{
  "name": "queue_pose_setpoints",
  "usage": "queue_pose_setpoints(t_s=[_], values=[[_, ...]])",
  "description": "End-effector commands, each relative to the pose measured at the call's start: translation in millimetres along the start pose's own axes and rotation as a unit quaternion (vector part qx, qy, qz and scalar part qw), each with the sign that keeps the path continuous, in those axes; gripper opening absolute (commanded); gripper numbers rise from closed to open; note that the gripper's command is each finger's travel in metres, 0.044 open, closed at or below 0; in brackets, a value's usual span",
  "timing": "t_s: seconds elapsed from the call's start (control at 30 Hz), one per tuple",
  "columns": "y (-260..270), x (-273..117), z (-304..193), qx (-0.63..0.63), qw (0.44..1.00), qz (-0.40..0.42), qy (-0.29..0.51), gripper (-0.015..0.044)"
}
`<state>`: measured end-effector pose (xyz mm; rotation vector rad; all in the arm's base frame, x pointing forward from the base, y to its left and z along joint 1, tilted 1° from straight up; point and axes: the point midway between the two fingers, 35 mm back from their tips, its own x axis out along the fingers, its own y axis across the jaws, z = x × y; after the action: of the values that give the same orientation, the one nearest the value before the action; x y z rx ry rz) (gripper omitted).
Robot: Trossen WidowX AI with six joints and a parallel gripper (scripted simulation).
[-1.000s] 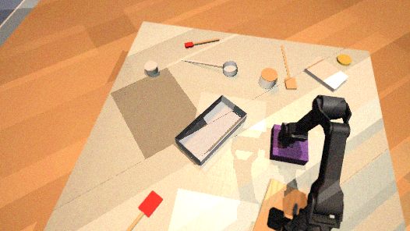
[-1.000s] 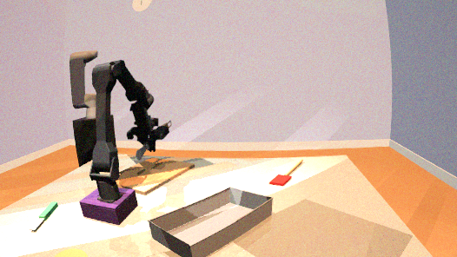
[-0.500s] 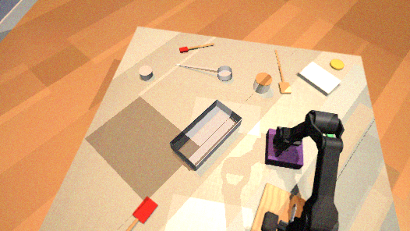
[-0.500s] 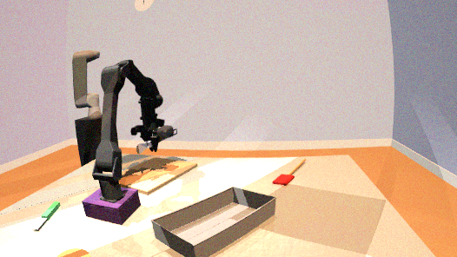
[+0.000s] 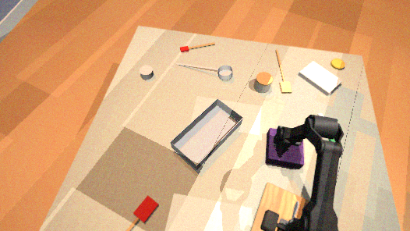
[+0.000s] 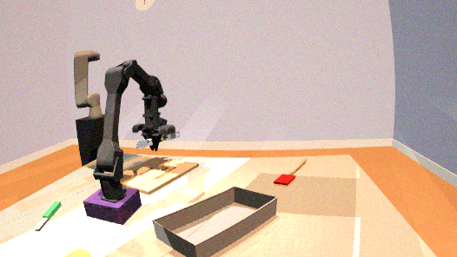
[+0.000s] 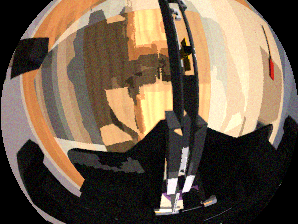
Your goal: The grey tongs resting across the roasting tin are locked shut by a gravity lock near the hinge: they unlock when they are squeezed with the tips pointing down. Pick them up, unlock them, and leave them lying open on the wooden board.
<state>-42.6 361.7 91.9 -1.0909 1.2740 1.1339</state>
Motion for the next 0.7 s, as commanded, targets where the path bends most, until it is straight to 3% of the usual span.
queue_pose_setpoints(t_s=[0.0,0.67], values=[[1,-1,2,0.002,1.0,0.003,-0.003,-0.015],[2,31,4,0.002,1.0,0.003,-0.003,-0.015]])
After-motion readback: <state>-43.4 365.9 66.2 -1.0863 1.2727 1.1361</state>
